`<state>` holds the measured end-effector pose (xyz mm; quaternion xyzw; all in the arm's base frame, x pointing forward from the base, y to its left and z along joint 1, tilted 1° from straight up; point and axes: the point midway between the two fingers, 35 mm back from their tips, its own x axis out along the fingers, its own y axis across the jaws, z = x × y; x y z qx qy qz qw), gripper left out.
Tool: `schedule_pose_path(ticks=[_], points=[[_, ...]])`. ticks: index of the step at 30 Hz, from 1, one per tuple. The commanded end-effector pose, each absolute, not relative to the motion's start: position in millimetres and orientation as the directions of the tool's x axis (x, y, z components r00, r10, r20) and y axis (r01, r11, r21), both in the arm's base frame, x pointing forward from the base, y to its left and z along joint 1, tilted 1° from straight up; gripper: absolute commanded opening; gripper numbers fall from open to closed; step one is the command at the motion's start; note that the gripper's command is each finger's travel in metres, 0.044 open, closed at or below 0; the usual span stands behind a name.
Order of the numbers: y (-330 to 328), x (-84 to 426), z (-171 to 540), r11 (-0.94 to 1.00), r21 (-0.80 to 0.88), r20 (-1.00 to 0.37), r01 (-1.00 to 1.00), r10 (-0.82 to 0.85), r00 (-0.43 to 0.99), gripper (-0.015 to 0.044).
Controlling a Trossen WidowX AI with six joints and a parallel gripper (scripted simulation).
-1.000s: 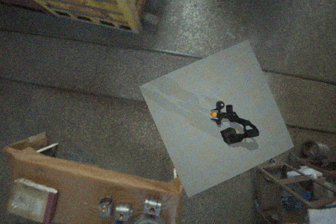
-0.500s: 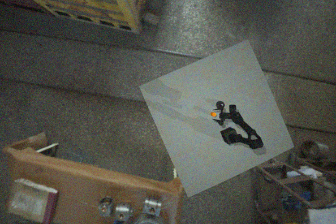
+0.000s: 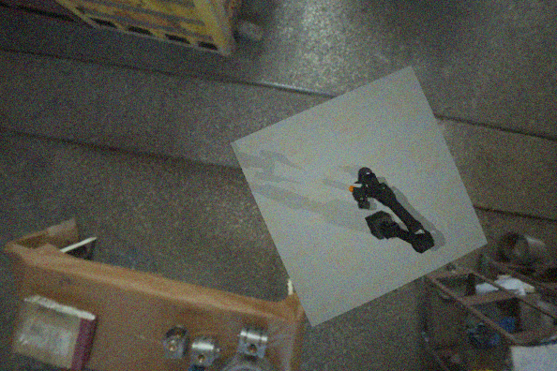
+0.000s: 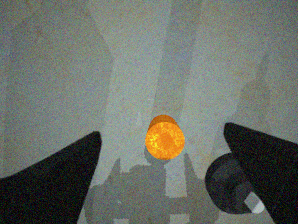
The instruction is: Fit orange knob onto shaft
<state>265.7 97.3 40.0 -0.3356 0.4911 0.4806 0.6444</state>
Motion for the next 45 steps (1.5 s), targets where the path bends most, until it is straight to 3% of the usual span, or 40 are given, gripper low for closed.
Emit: schedule_pose_path(ticks=[1,13,18,45], points=[[89,262,60,0.296,-0.026,-1.000,-0.955,-0.003,0.026,0.0440],[87,261,60,0.311,-0.026,-1.000,-0.950,-0.003,0.026,0.0440],[87,261,59,0.552,-0.024,-1.000,-0.833,-0.003,0.026,0.0440],[87,264,1,0.552,-0.023,-1.000,-0.833,-0.004,0.026,0.0440]])
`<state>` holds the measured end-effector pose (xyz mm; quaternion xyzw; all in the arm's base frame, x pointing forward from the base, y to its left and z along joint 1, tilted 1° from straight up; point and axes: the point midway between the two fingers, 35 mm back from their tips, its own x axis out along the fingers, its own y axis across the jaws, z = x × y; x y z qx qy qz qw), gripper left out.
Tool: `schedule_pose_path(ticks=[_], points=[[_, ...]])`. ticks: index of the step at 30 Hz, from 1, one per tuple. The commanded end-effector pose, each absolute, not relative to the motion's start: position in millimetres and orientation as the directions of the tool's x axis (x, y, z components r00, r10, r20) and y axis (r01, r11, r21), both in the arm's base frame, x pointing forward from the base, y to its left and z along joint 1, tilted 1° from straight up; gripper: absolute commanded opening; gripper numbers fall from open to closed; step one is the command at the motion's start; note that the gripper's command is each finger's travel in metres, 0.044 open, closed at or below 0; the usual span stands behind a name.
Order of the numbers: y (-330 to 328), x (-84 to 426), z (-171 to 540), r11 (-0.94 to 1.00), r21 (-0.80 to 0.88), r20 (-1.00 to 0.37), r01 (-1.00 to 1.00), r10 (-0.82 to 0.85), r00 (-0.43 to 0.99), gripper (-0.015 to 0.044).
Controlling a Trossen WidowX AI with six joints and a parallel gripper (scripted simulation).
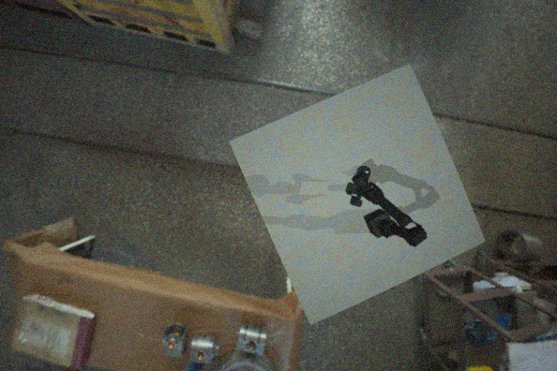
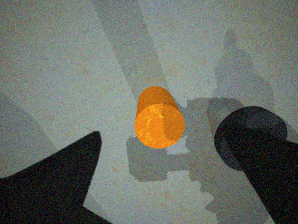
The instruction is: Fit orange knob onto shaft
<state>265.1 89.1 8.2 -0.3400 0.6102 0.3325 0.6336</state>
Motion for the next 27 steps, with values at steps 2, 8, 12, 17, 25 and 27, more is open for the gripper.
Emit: schedule_pose_path(ticks=[2,8,12,17,25,27], points=[[88,264,-3,0.552,-0.023,-1.000,-0.833,-0.004,0.026,0.0440],[88,265,-12,0.552,-0.023,-1.000,-0.833,-0.004,0.026,0.0440],[88,265,-19,0.552,-0.023,-1.000,-0.833,-0.004,0.026,0.0440],[88,265,-27,0.552,-0.023,-1.000,-0.833,-0.004,0.026,0.0440],[87,265,-40,0.552,-0.023,-1.000,-0.833,-0.004,0.025,0.0440],[87,265,-43,0.552,-0.023,-1.000,-0.834,-0.003,0.025,0.0440]])
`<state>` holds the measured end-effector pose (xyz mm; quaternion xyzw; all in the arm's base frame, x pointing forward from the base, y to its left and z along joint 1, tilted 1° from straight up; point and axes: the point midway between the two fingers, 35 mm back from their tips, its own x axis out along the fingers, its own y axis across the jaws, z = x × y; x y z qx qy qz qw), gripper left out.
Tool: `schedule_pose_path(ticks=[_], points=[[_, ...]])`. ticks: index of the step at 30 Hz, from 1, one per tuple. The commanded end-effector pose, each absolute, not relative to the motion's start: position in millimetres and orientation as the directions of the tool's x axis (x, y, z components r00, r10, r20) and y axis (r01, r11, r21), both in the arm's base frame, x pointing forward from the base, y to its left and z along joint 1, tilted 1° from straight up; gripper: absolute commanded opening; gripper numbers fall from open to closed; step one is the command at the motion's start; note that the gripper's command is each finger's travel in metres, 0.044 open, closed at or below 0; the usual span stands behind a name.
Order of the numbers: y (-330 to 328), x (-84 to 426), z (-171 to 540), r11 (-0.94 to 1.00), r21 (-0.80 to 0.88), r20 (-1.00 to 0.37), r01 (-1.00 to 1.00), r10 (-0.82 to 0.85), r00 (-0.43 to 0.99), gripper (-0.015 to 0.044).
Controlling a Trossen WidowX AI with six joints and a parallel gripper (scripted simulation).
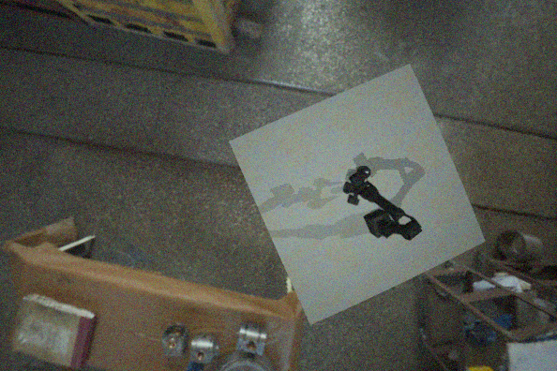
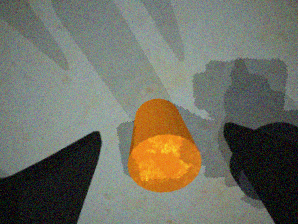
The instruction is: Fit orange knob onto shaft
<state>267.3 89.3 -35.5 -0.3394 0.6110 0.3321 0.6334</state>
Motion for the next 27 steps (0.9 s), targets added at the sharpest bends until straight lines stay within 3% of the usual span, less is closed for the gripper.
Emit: schedule_pose_path(ticks=[1,11,21,27], points=[[87,265,-44,0.552,-0.023,-1.000,-0.834,-0.003,0.025,0.0440],[87,264,-58,0.552,-0.023,-1.000,-0.833,-0.004,0.025,0.0440],[87,264,-58,0.552,-0.023,-1.000,-0.833,-0.004,0.025,0.0177],[87,264,-58,0.552,-0.023,-1.000,-0.833,-0.004,0.025,0.0137]])
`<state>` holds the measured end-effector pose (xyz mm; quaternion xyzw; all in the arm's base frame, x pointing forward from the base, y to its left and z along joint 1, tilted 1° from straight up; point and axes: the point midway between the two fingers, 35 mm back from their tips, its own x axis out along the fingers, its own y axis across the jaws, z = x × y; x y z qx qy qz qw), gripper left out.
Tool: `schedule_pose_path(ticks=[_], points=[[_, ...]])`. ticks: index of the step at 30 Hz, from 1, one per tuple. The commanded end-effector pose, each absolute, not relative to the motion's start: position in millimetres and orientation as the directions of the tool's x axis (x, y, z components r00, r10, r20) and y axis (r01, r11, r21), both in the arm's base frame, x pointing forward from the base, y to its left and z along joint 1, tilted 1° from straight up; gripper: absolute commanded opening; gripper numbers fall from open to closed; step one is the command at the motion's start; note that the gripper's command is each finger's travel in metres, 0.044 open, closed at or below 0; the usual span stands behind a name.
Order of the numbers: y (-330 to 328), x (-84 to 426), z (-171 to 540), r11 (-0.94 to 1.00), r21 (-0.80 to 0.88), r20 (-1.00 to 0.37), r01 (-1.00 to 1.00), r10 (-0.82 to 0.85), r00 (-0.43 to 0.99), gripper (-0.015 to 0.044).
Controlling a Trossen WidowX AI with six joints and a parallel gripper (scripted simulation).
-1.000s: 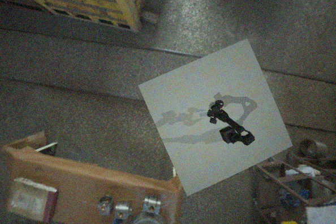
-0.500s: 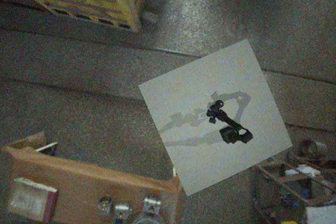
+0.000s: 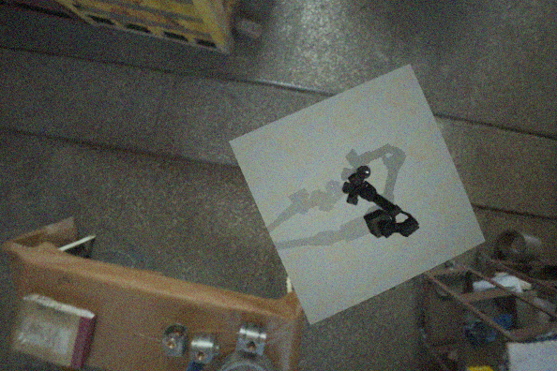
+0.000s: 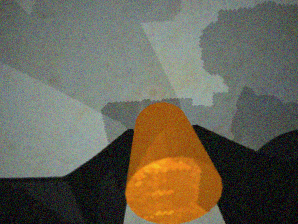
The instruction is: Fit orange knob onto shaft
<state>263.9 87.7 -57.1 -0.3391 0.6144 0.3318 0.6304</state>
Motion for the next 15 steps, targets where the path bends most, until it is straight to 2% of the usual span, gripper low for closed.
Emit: schedule_pose_path(ticks=[1,5,15], points=[[87,264,-58,0.552,-0.023,-1.000,-0.833,-0.004,0.025,0.0111],[95,273,-44,0.514,-0.035,-0.998,-0.857,0.027,0.057,0.0006],[97,271,16,0.533,-0.029,-0.999,-0.846,0.013,0.042,0.0000]])
